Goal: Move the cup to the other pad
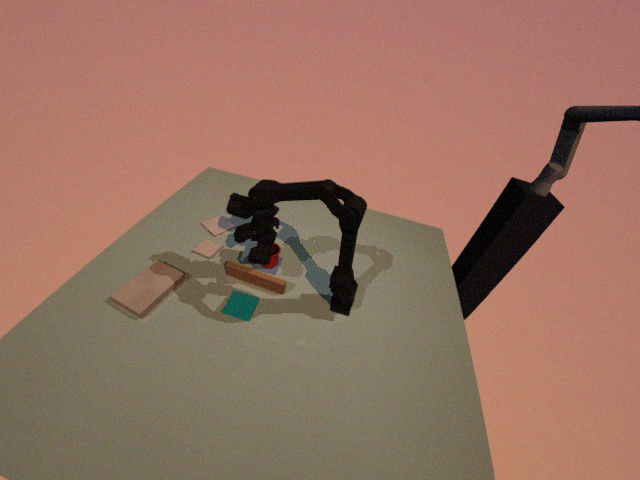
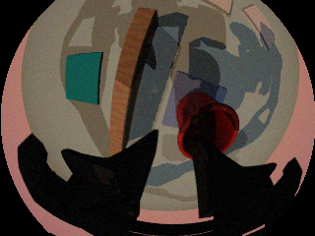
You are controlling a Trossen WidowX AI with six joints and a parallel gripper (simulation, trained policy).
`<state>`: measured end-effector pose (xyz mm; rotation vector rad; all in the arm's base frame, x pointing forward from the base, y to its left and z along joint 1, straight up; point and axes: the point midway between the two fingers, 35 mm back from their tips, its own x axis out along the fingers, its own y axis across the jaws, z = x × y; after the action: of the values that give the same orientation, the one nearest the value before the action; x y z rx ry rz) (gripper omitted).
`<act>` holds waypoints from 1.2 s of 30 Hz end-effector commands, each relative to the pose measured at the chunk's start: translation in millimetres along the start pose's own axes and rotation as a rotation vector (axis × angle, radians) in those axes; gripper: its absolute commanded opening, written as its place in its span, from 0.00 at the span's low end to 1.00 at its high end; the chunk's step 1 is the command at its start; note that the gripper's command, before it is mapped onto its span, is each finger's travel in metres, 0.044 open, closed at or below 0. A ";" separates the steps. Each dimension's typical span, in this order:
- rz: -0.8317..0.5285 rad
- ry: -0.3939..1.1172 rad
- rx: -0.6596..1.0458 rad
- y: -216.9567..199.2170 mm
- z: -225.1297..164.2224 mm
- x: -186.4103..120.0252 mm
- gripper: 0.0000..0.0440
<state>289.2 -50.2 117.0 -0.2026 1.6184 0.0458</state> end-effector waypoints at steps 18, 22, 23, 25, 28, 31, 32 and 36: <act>0.048 0.066 -0.241 -6.8 -7.7 67.5 0.01; 0.052 0.058 -0.294 -7.6 -6.5 63.9 0.00; 0.053 0.056 -0.305 -7.7 -6.0 62.5 0.00; 0.055 0.050 -0.328 -8.0 -4.7 59.0 0.00; 0.052 0.040 -0.360 -8.6 -2.7 52.1 0.00; 0.050 0.028 -0.388 -8.4 -0.4 44.7 0.00; 0.049 0.025 -0.395 -8.1 0.4 42.2 0.00; 0.044 0.009 -0.422 -6.2 4.3 31.9 0.00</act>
<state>289.4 -62.1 75.6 -0.4706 1.6359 0.4078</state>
